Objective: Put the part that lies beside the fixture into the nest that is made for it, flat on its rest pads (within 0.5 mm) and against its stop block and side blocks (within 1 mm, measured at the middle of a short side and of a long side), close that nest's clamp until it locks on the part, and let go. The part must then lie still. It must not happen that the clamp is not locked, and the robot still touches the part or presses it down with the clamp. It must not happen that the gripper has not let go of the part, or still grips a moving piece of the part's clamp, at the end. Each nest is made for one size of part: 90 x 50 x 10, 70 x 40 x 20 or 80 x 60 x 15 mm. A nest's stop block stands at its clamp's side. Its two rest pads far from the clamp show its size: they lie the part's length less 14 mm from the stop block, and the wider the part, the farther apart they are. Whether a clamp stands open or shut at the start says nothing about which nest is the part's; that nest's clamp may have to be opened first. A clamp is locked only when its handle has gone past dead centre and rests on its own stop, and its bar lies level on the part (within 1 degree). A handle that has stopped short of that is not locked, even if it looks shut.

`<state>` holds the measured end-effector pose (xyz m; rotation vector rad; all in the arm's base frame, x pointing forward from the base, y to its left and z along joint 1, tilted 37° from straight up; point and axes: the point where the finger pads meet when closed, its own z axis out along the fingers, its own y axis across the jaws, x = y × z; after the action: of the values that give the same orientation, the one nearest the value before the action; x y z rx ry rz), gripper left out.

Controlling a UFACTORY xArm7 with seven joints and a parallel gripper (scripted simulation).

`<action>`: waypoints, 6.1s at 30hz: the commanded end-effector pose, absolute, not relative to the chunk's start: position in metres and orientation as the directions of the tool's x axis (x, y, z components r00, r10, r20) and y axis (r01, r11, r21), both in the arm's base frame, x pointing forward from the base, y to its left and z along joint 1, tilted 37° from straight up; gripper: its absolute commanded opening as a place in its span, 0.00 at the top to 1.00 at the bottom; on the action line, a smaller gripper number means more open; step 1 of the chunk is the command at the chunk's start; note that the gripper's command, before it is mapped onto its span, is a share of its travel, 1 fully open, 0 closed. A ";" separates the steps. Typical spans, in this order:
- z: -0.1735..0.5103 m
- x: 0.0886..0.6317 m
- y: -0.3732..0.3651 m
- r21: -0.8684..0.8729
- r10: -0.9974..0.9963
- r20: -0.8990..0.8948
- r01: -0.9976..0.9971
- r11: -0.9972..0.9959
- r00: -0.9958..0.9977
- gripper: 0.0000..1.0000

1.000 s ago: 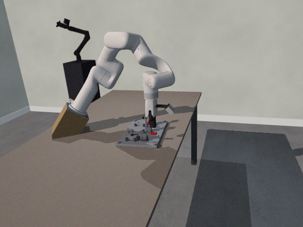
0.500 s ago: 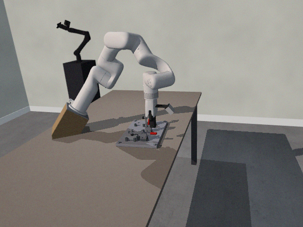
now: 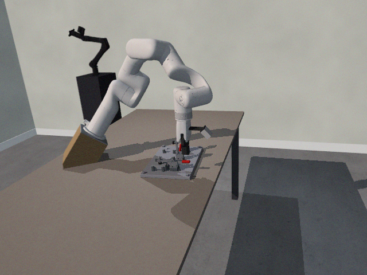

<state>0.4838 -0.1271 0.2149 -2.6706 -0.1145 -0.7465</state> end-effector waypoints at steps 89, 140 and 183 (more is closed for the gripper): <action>0.196 0.502 -0.119 -0.321 -0.020 0.517 0.172 -0.931 0.856 1.00; 0.191 0.505 -0.116 -0.321 -0.020 0.517 0.172 -0.931 0.856 1.00; 0.241 0.474 -0.139 -0.321 -0.021 0.517 0.172 -0.931 0.856 1.00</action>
<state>0.4767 -0.1361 0.2357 -2.6710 -0.1145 -0.7465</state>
